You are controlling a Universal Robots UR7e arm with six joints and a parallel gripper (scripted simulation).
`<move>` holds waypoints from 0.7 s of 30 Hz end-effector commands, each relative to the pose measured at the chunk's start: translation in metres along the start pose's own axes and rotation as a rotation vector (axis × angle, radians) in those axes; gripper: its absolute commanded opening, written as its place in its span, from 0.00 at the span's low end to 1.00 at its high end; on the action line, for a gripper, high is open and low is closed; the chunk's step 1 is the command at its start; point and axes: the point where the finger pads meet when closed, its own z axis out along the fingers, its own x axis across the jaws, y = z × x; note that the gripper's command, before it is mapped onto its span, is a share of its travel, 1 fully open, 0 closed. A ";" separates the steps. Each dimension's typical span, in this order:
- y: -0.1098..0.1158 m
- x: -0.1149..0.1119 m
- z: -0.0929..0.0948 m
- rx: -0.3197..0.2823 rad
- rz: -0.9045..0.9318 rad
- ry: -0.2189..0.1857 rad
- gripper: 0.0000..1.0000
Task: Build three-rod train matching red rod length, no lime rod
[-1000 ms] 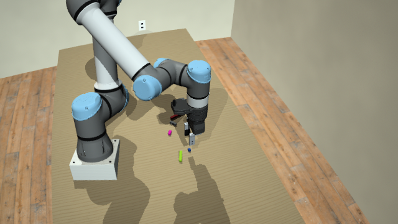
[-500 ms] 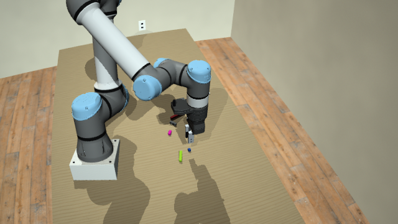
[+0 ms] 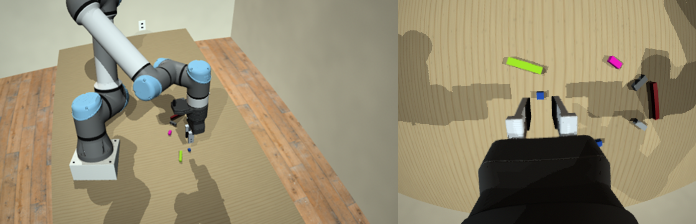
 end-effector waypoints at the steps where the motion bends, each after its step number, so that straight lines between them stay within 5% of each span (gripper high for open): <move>1: 0.001 -0.002 -0.001 -0.002 0.002 -0.002 0.54; 21: 0.000 0.000 0.011 0.002 0.001 0.001 0.54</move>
